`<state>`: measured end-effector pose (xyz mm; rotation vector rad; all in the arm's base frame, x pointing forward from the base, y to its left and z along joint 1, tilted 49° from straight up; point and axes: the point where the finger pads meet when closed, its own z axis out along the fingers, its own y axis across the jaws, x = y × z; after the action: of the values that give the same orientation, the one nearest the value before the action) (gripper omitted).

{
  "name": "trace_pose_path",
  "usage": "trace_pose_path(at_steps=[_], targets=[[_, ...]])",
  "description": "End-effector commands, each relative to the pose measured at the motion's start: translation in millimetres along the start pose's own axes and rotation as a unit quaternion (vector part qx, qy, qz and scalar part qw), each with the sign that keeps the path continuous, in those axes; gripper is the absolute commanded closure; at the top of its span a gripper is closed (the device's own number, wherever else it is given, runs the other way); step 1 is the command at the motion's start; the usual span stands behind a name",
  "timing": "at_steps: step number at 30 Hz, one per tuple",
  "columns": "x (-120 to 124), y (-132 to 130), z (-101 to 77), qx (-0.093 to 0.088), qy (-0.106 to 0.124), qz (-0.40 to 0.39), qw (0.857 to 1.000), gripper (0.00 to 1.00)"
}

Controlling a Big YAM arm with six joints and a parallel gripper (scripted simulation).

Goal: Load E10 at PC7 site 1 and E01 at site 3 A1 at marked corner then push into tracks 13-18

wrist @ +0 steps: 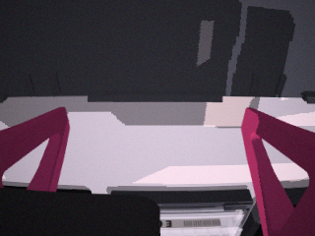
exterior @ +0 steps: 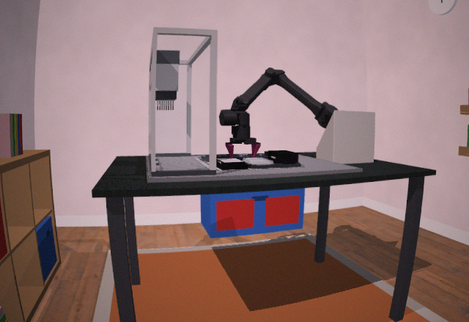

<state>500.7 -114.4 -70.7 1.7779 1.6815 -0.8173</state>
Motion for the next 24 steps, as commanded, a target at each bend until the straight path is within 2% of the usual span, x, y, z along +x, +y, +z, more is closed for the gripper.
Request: trace_pose_path(at_steps=[1,24], targets=[[-17.6,12.1,-6.6,-0.014,0.000,0.027,1.000,0.00],[-24.5,9.0,-8.6,-0.009,-0.001,0.015,1.000,0.00]])
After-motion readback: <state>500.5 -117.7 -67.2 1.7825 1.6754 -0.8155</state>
